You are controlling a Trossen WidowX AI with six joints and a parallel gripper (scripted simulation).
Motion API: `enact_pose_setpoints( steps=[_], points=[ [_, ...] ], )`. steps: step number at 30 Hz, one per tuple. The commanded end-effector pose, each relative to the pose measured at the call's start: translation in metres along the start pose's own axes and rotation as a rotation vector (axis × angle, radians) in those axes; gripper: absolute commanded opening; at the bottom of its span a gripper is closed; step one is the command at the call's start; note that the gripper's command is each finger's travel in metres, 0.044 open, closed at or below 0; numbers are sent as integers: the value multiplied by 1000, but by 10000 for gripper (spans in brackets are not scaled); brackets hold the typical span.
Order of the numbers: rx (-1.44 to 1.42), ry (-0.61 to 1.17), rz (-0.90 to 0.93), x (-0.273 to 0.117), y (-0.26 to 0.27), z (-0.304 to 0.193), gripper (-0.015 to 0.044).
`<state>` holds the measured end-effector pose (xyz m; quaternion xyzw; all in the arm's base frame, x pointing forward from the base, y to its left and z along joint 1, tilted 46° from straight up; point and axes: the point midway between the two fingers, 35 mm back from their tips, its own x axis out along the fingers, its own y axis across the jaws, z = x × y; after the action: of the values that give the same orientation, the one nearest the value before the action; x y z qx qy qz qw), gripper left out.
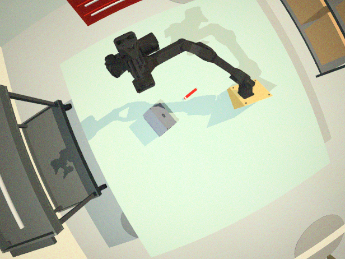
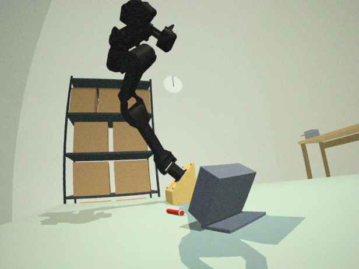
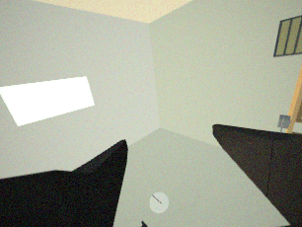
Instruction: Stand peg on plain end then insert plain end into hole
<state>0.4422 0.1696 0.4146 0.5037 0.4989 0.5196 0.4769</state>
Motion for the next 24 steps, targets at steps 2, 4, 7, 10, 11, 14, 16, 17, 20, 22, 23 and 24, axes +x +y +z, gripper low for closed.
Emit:
enact_pose_setpoints(
  steps=[2,4,7,10,11,14,16,17,20,22,23,24],
  points=[
    [0,-1,5,0,1,0,440],
    [0,-5,21,0,2,2,440],
    [-1,-14,56,0,6,5,440],
    [-4,-27,89,0,9,9,440],
    [-5,-32,100,0,10,10,440],
    [-8,-49,132,-1,13,14,440],
    [-10,-62,153,-1,15,17,440],
    [-11,-69,163,-1,15,19,440],
    [-14,-92,191,-2,17,23,440],
    [-13,-113,211,-4,19,27,440],
    [-13,-124,220,-5,19,29,440],
    [-13,-135,229,-6,20,31,440]
  ],
)
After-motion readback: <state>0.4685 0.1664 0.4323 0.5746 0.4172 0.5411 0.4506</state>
